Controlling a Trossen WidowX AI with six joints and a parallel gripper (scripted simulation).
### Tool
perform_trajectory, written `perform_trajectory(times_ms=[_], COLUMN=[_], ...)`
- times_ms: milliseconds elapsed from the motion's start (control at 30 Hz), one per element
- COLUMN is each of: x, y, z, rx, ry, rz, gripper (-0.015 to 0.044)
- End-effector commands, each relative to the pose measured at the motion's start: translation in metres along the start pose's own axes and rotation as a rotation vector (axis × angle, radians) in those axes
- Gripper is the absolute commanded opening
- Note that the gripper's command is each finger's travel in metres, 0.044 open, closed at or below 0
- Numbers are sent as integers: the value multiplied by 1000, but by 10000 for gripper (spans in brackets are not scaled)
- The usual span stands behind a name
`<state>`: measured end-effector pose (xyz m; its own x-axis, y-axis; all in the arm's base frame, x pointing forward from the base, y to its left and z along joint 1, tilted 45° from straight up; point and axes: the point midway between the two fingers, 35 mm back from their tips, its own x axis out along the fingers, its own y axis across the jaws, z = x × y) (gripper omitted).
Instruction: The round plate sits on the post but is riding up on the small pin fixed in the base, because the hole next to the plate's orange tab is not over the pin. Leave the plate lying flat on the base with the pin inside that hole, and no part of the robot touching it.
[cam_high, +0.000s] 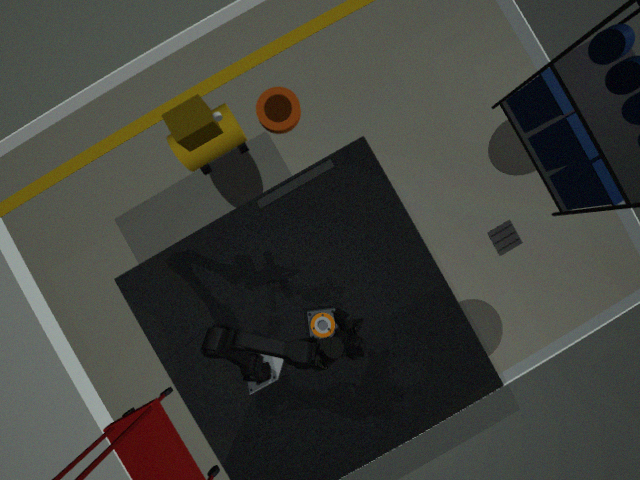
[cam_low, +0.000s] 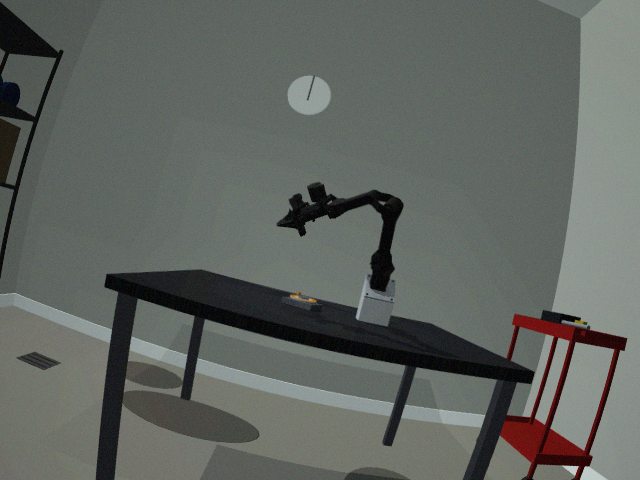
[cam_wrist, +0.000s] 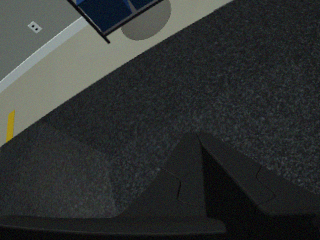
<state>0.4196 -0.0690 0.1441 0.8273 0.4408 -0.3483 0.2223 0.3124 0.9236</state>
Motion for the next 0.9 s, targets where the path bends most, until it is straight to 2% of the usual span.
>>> perform_trajectory(times_ms=[0, 167, 367, 433, 567, 867], x=[27, 32, 29, 27, 15, 17], y=[-64, -91, -130, -135, -152, -149], z=[-36, -60, -105, -112, -145, -148], rx=[-171, -252, -389, -404, -466, -470], ry=[225, 366, 657, 704, 932, 948], rz=[-207, -274, -329, -329, -298, -294], gripper=[0, 0, 0, 0, 0, 0])
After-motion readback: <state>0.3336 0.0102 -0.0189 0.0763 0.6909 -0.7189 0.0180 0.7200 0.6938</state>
